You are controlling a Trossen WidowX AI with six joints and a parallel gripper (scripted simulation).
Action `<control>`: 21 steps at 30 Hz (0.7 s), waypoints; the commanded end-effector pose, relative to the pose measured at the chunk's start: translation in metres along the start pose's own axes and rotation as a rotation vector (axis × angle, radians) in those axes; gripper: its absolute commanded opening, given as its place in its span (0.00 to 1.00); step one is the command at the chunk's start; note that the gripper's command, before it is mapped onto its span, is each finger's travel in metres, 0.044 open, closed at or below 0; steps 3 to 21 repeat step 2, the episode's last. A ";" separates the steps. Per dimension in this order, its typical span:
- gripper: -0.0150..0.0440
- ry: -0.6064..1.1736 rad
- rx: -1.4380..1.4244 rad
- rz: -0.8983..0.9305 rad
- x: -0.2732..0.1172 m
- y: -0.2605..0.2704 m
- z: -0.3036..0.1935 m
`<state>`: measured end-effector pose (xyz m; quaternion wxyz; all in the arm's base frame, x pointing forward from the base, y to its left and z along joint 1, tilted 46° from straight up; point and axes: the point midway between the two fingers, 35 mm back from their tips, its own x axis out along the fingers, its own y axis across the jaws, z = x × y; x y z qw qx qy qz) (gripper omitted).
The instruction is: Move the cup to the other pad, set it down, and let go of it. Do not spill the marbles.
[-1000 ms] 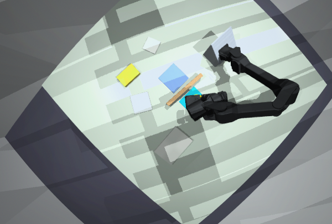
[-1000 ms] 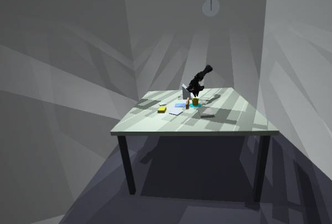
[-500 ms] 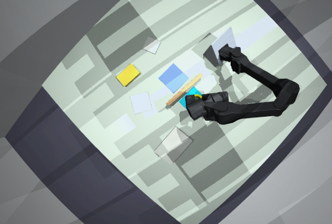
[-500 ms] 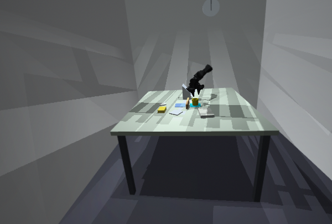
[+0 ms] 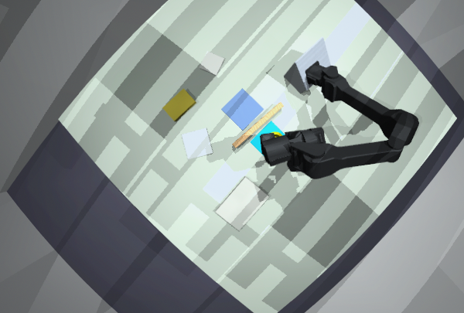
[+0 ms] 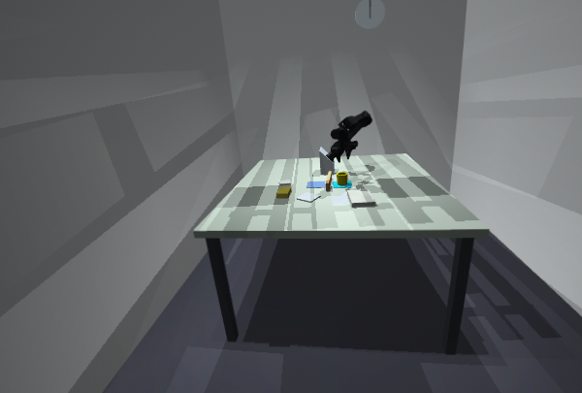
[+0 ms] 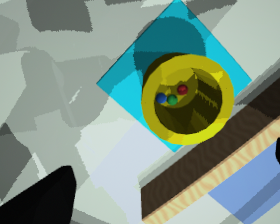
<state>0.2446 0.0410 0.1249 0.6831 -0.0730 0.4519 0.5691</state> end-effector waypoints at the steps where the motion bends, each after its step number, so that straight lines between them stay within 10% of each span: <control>1: 1.00 0.001 0.003 0.003 0.002 0.001 0.000; 21: 1.00 0.001 0.003 0.003 0.002 0.001 0.000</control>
